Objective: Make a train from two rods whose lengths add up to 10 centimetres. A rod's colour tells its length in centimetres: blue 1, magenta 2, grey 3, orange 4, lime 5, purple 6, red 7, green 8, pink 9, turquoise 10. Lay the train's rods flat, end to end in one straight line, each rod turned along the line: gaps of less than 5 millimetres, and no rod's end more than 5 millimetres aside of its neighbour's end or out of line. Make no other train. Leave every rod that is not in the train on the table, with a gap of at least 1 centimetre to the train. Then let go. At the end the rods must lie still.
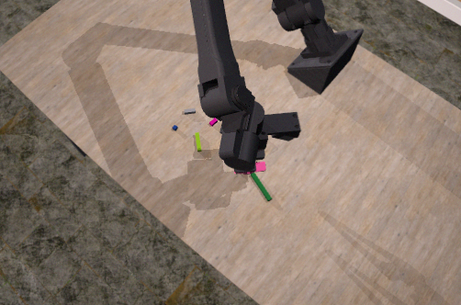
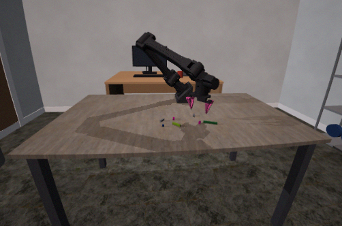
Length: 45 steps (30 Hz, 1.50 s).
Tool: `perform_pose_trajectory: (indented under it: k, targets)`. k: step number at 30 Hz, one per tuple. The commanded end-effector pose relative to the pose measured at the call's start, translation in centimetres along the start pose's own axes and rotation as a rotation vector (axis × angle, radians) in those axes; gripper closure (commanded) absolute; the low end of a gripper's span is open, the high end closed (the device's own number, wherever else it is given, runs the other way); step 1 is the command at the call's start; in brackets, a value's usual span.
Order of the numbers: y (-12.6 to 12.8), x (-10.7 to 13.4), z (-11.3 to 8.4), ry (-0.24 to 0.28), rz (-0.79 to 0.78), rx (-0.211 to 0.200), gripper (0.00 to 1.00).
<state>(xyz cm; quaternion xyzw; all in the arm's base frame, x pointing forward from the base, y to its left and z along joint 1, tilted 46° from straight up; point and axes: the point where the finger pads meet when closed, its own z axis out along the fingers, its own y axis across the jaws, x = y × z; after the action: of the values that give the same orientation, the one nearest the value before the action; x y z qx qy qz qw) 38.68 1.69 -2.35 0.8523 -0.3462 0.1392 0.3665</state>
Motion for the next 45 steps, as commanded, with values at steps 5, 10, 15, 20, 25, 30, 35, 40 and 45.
perform_pose_trajectory:
  k: [5, 10, 15, 20, 25, 30, 35, 40, 45]
  targets:
    - [-1.9, 1.7, -1.7, 0.016, 0.031, 0.055, 0.0]
    - [-1.9, 1.7, -1.7, 0.016, 0.031, 0.055, 0.0]
    - [-1.9, 1.7, -1.7, 0.016, 0.031, 0.055, 0.0]
    - [-1.8, 1.8, -1.6, 0.014, 0.066, 0.054, 0.0]
    - [-1.5, 2.3, -1.3, 0.006, 0.159, 0.047, 0.0]
    - [-1.8, 2.1, -1.9, 0.014, 0.209, 0.057, 0.0]
    - [-1.5, 2.6, -1.5, 0.007, 0.298, 0.051, 0.0]
    - [-1.4, 2.7, -1.6, 0.006, 0.345, 0.051, 0.0]
    - [-1.3, 3.0, -1.6, 0.003, 0.454, 0.051, 0.0]
